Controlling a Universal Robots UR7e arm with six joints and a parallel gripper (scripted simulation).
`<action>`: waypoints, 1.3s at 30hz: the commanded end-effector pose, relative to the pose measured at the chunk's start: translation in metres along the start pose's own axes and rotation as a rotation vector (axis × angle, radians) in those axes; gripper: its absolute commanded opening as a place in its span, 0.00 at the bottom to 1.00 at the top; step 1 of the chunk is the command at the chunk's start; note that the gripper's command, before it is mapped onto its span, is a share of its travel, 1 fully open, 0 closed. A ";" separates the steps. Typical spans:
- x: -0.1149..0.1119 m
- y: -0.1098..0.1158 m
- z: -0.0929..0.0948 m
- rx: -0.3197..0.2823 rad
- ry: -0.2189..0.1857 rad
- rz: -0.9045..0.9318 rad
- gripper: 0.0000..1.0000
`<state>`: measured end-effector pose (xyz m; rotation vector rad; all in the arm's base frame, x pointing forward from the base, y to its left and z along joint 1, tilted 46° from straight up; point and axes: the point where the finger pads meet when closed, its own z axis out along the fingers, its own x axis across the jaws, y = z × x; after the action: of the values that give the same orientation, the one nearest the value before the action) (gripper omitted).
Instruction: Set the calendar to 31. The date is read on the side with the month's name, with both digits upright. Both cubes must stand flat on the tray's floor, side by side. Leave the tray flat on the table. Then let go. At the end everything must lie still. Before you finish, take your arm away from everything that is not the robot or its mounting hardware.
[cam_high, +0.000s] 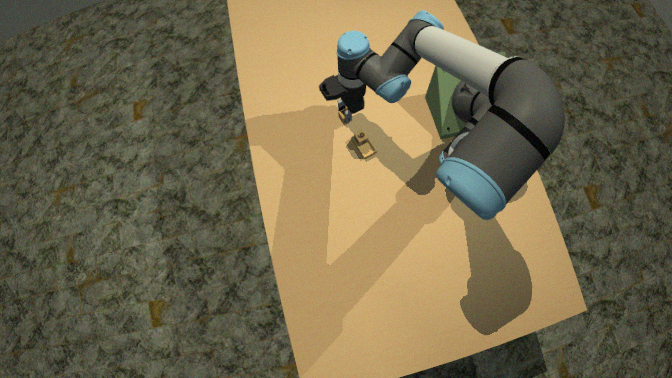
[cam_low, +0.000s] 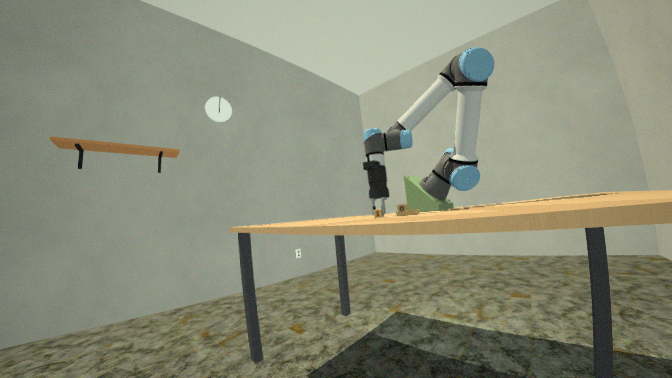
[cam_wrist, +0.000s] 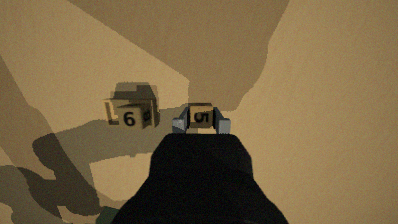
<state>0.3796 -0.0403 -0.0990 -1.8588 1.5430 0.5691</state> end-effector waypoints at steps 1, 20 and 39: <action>-0.002 0.001 0.002 -0.001 -0.003 0.001 0.60; -0.002 0.001 0.002 -0.001 -0.003 0.001 0.60; -0.002 0.001 0.002 -0.001 -0.003 0.001 0.90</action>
<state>0.3796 -0.0403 -0.0990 -1.8588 1.5430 0.5690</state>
